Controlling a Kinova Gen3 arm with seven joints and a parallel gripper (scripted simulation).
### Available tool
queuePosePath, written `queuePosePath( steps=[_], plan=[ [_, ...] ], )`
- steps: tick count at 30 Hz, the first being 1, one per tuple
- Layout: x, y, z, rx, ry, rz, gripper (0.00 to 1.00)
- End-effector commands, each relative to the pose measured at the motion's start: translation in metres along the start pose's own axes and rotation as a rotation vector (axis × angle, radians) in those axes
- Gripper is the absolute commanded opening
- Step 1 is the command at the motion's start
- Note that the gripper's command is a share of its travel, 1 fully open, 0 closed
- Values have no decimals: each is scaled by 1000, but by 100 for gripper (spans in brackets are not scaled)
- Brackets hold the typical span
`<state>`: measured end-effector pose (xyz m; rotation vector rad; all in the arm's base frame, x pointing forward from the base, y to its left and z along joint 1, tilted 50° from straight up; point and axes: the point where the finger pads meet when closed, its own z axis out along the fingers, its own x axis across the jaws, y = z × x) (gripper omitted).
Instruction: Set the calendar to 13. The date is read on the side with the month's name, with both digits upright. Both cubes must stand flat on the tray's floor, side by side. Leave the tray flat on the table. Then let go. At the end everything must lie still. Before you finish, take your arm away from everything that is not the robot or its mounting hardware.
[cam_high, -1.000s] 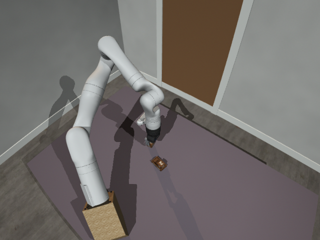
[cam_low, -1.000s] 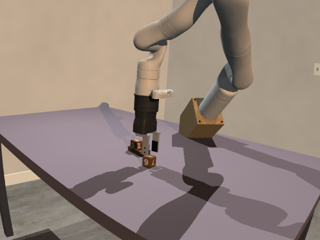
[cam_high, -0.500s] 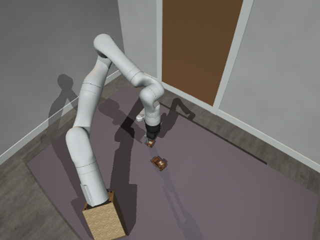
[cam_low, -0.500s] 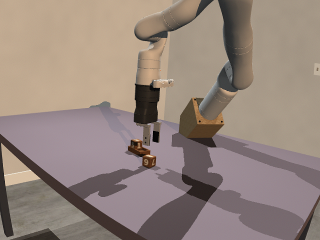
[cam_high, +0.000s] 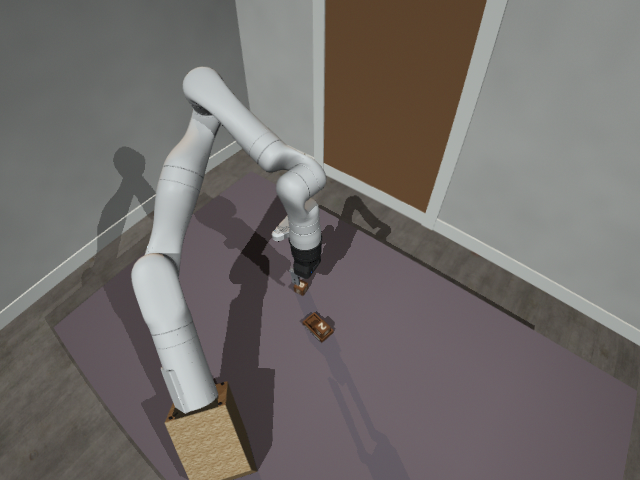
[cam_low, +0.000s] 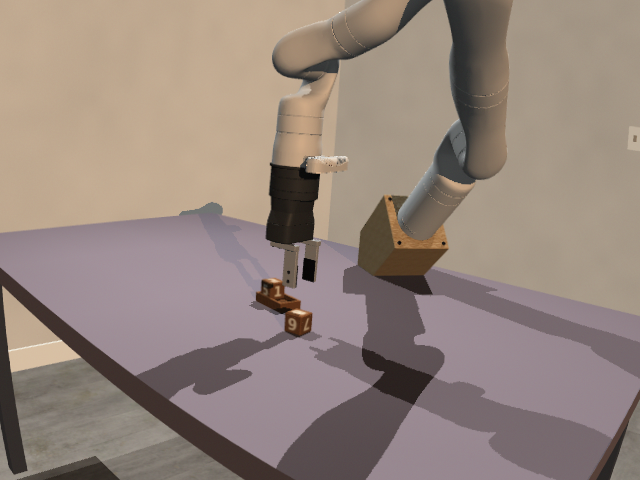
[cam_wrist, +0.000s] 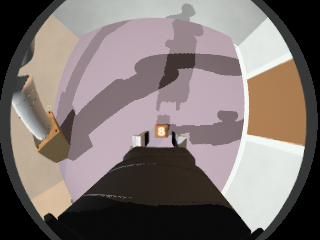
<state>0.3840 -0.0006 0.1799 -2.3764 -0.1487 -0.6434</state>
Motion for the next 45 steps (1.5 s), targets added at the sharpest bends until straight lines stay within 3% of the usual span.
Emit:
queuePosePath(
  steps=[1, 10, 19, 35, 45],
  plan=[
    [1, -4, 0, -19, -1, -9, 90],
    [1, -5, 2, -145, -5, -10, 90],
    [1, -6, -1, -219, 3, -8, 90],
    [1, -6, -1, -244, 2, -6, 90],
    [-4, -7, 3, -307, -20, 0, 90]
  ],
)
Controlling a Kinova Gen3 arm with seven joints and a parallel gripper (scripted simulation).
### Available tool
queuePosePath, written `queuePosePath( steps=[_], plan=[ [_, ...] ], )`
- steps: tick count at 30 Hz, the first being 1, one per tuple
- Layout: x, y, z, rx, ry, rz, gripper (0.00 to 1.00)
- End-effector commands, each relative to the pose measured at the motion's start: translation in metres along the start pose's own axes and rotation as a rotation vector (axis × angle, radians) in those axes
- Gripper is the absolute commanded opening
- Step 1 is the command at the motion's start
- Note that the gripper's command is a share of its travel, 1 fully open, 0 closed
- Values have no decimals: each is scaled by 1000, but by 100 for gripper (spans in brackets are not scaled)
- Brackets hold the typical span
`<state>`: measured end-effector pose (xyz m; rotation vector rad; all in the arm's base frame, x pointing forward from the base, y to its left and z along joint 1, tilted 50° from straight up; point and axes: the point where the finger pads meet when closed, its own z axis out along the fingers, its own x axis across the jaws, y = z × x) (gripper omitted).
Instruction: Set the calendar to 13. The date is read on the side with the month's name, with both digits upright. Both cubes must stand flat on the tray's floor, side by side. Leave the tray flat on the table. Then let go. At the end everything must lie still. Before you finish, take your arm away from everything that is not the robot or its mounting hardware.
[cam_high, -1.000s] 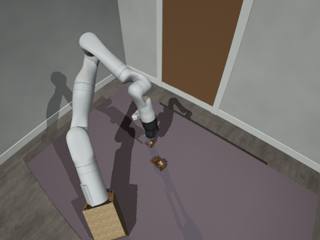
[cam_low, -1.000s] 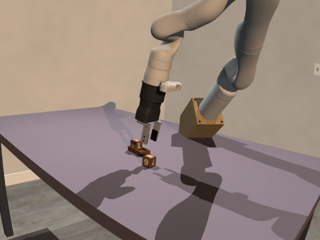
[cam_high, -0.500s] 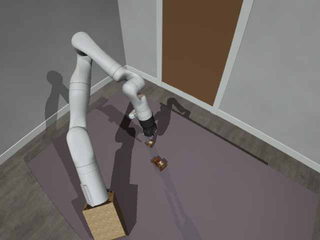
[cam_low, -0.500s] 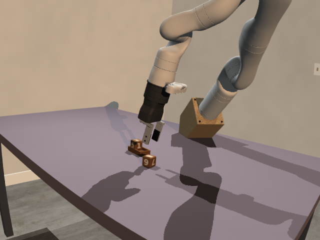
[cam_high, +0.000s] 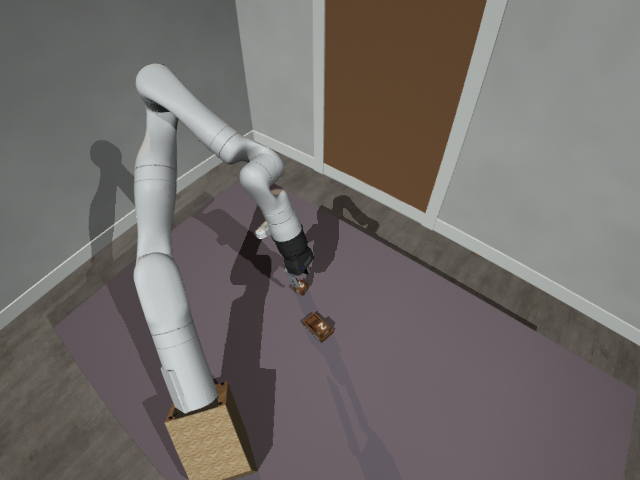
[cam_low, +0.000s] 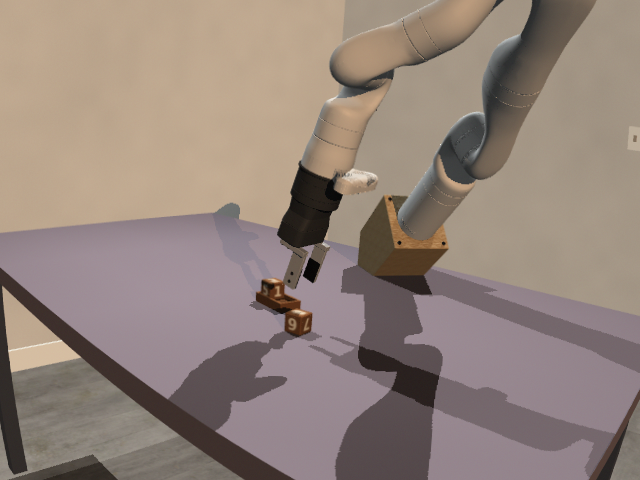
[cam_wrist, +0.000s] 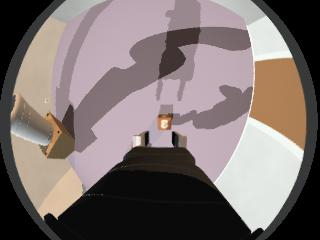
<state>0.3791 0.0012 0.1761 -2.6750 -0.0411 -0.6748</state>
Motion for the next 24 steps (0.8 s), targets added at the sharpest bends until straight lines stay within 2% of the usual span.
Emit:
queuePosePath(
  steps=[1, 8, 15, 24],
  plan=[
    [2, -6, -1, -1, 3, -16, 90],
    [0, -7, 0, -80, -3, -14, 90],
    [3, -7, -2, -150, 12, -15, 90],
    [7, -7, -4, -186, 29, -16, 90]
  ],
)
